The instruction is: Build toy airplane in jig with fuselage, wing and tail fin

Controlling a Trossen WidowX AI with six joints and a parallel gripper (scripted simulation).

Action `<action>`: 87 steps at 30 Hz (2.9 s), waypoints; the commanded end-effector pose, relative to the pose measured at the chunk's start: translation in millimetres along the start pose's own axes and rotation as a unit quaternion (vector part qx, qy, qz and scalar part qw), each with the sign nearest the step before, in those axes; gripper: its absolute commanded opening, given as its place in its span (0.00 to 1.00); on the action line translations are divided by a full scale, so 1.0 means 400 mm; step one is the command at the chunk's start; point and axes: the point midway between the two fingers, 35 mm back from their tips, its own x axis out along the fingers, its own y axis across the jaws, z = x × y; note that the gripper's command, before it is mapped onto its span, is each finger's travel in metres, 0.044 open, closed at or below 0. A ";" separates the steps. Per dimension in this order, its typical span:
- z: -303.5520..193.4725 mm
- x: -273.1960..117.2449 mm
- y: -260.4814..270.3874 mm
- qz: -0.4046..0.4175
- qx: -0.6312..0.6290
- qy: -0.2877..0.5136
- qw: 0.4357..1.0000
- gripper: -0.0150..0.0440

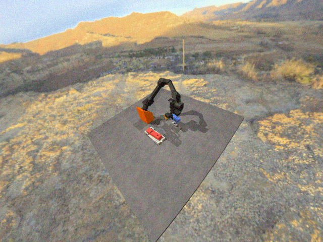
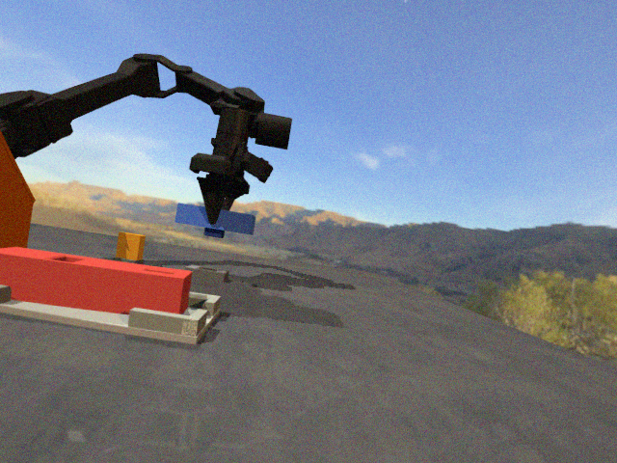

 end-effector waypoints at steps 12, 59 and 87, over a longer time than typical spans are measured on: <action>-0.007 -0.127 0.005 0.012 0.008 -0.005 1.000 0.25; -0.015 -0.087 -0.337 -0.002 0.329 -0.013 0.944 0.25; -0.096 -0.041 -0.535 0.000 0.528 -0.009 0.849 0.25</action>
